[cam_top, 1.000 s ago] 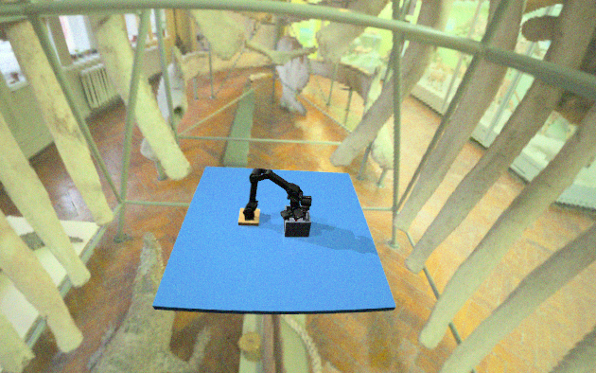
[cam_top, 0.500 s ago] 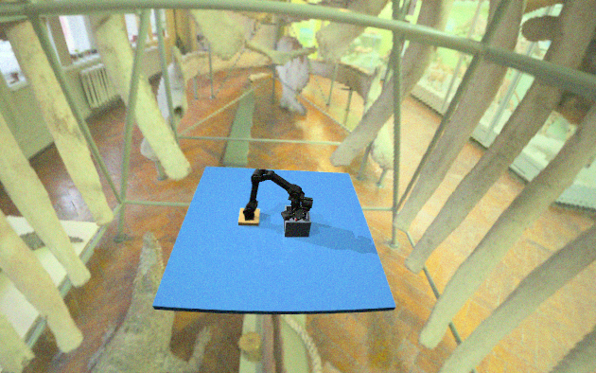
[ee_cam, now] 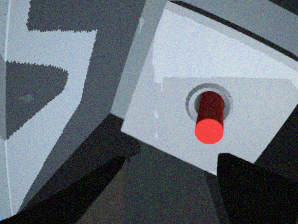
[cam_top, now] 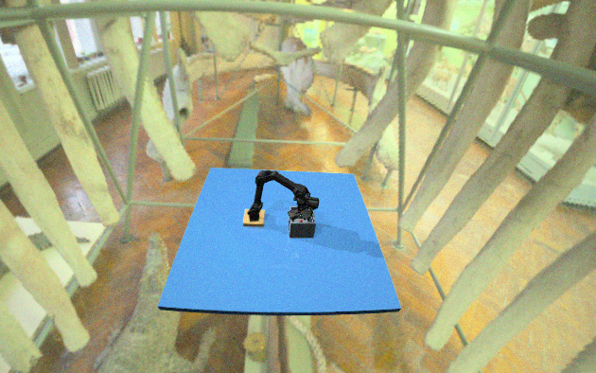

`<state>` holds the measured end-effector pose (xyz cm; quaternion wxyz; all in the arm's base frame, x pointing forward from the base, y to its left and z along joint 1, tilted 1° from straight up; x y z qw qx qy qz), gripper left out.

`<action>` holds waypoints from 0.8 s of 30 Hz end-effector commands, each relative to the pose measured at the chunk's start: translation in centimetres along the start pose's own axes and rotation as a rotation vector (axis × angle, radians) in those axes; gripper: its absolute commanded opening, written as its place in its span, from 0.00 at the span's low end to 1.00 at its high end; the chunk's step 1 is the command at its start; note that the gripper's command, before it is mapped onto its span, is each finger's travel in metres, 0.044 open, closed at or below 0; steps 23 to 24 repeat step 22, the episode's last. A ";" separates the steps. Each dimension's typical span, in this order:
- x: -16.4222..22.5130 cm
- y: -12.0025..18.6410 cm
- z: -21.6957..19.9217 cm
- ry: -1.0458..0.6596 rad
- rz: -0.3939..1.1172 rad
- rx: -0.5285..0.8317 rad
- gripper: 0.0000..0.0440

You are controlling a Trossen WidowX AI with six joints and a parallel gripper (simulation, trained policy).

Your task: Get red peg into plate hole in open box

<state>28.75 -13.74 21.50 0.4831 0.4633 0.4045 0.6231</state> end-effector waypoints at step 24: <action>-1.9 5.1 1.1 0.056 0.057 -0.181 0.51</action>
Point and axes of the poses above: the point midway between the two fingers, 35 mm back from their tips, its own y axis back along the fingers, its own z axis across the jaws, x = y × z, the point moved 10 cm from there along y, back along the fingers, and after that the axes turned 10 degrees about -y, right-handed, at the moved point
